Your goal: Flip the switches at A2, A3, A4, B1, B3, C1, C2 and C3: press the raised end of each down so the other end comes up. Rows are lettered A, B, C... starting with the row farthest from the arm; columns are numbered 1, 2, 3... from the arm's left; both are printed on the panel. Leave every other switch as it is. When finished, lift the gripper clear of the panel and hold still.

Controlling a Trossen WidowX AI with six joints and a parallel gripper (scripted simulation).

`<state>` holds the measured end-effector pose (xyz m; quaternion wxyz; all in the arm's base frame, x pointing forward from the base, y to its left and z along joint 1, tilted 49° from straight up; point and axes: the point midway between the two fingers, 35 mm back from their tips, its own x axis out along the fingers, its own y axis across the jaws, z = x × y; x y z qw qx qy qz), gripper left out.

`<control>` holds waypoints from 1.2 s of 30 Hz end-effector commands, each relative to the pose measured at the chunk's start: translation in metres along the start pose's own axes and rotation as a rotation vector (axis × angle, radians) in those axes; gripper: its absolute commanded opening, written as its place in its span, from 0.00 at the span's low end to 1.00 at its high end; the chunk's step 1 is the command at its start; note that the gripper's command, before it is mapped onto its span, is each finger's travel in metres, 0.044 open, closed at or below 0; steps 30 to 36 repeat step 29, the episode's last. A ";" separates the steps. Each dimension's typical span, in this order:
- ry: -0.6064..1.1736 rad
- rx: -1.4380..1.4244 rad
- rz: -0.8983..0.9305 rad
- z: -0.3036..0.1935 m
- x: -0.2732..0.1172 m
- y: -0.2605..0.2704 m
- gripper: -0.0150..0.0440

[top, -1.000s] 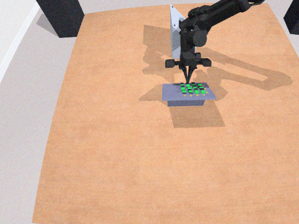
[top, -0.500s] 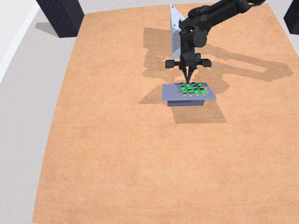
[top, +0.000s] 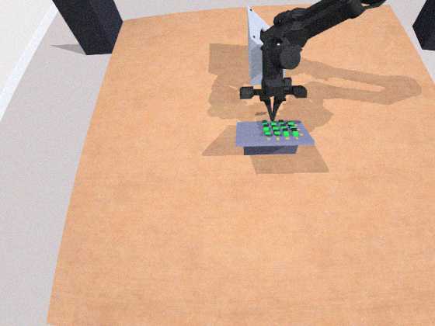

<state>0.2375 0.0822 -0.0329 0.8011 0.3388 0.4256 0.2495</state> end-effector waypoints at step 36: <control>0.014 -0.008 0.001 0.054 -0.069 0.013 0.25</control>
